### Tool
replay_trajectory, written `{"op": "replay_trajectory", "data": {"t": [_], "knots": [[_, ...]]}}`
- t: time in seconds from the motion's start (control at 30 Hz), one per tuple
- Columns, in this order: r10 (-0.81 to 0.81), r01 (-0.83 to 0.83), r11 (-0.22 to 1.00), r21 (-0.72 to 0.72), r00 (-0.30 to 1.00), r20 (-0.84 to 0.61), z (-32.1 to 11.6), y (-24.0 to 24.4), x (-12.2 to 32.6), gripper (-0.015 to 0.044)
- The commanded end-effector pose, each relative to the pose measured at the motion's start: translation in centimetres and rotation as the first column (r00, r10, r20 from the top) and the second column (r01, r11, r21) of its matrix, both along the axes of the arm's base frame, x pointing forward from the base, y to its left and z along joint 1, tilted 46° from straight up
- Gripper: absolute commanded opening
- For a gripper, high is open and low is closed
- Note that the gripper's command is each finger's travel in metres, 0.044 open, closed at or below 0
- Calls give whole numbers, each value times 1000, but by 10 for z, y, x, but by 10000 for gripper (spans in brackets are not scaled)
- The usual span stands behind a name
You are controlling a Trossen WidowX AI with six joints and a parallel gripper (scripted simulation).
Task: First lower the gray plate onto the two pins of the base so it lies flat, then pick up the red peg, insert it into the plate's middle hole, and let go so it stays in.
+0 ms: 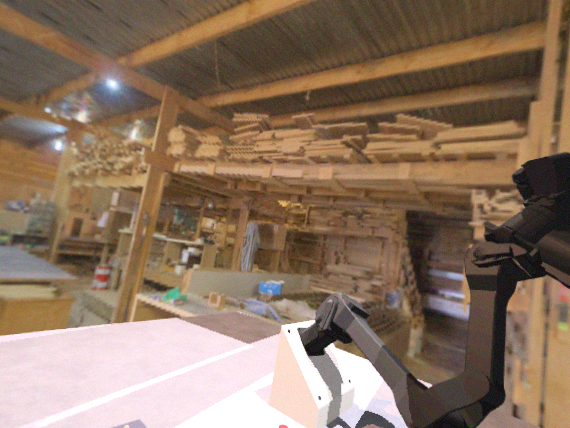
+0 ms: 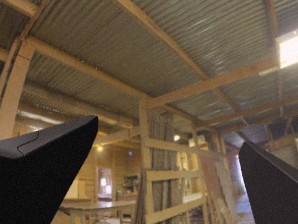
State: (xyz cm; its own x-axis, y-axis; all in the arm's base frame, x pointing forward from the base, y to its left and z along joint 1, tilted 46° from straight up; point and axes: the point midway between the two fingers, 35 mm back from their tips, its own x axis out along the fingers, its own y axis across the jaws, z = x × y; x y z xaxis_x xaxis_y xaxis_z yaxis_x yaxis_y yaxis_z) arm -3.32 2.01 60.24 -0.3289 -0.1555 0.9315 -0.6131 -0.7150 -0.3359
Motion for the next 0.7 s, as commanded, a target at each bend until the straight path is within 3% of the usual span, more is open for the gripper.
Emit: {"op": "replay_trajectory", "data": {"t": [0.0,0.07,0.17,0.3,0.5,0.67], "knots": [[0,0,1000,0,1000,0,0,0,0,426],[50,-50,998,23,999,8,0,-11,-3,440],[260,-266,957,113,964,61,-1,-59,-9,440],[518,-549,808,213,835,187,-11,-127,-4,440],[740,-863,434,260,505,444,-42,-216,30,440],[718,-980,69,189,180,672,-81,-273,79,440]]}}
